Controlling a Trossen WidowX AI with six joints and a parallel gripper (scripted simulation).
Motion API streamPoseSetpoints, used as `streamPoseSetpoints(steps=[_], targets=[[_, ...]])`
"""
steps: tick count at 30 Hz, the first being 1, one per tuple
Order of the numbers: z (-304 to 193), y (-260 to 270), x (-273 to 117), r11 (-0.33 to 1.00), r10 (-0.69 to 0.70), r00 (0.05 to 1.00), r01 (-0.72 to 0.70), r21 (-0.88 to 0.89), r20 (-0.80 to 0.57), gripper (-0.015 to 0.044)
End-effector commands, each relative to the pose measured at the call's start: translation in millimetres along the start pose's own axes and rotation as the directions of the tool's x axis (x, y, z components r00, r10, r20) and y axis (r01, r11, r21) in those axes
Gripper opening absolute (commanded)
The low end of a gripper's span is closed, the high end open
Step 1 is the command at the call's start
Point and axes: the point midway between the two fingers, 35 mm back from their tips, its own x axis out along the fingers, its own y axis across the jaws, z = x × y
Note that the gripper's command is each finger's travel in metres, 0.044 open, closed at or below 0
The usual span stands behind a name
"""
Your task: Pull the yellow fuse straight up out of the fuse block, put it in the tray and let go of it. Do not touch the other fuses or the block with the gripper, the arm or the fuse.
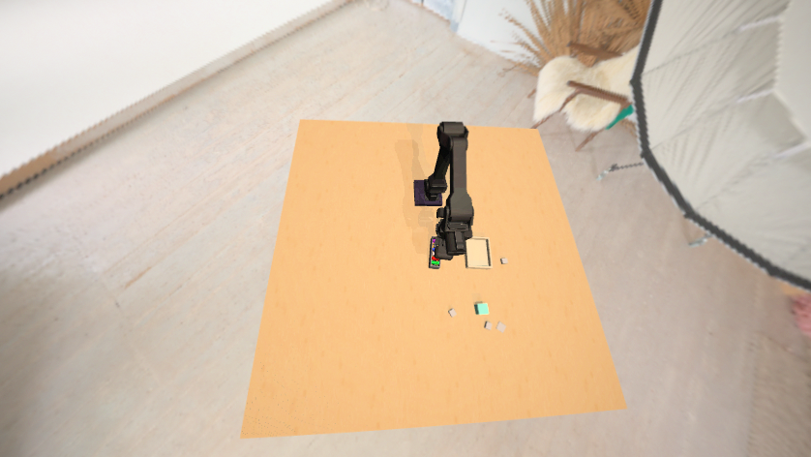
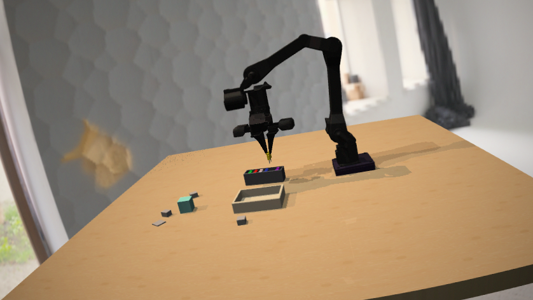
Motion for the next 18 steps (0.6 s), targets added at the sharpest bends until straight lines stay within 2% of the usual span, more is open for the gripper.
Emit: streamPoseSetpoints(steps=[1, 18], targets=[[0.3, -0.2, -3.5, 1.000, -0.001, 1.000, 0.001, 0.004, -0.003, 0.0000], [81.7, -17.0, -6.7, 1.000, -0.001, 1.000, 0.001, 0.005, 0.005, 0.0000]])
